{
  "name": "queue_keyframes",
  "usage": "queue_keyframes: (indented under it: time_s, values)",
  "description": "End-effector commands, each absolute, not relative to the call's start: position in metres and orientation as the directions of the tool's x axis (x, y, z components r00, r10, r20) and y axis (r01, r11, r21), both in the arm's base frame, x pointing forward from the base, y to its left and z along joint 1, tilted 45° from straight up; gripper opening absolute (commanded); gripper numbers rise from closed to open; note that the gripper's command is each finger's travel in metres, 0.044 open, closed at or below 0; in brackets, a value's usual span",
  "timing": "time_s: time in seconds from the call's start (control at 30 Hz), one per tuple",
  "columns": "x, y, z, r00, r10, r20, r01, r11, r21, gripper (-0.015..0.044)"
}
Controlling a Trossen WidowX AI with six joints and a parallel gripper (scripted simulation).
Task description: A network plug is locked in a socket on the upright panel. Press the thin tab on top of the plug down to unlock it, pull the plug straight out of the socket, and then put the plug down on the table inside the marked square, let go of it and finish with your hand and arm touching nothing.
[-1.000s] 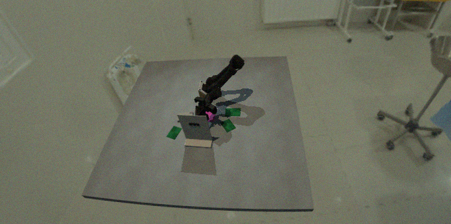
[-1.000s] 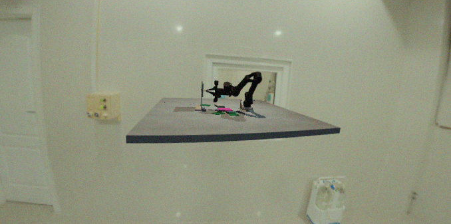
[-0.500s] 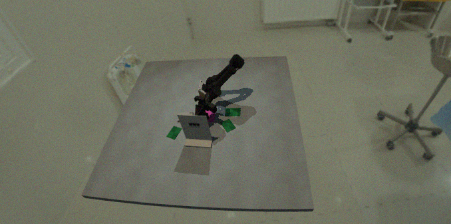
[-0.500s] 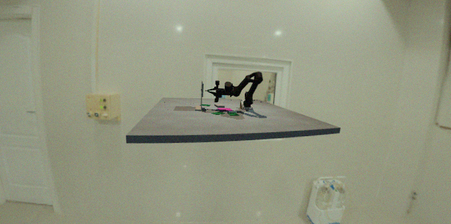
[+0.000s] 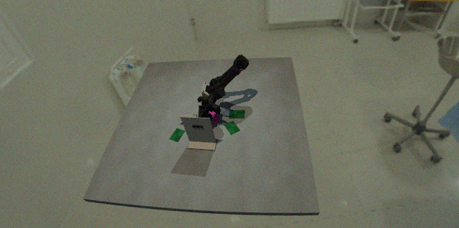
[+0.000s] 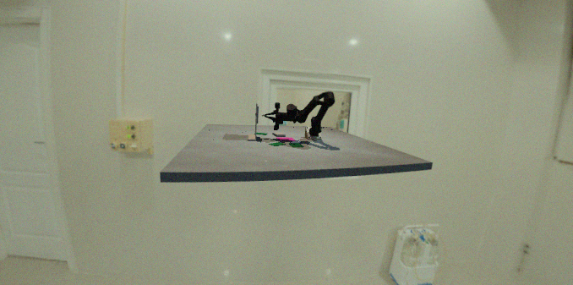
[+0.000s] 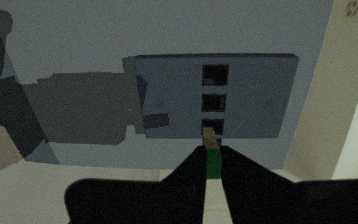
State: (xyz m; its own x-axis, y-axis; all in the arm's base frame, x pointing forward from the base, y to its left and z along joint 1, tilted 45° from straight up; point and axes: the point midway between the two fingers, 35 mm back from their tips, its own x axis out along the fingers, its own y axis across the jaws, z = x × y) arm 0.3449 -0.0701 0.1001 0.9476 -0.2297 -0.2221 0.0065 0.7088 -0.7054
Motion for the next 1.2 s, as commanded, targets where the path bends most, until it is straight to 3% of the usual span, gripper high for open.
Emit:
queue_keyframes:
  time_s: [0.0,1.17]
  values:
    - [0.341,-0.070,0.102,0.950,-0.227,-0.214,0.009,0.706,-0.708,0.0000]
    - [0.320,-0.074,0.098,0.950,-0.227,-0.215,0.008,0.706,-0.708,0.0000]
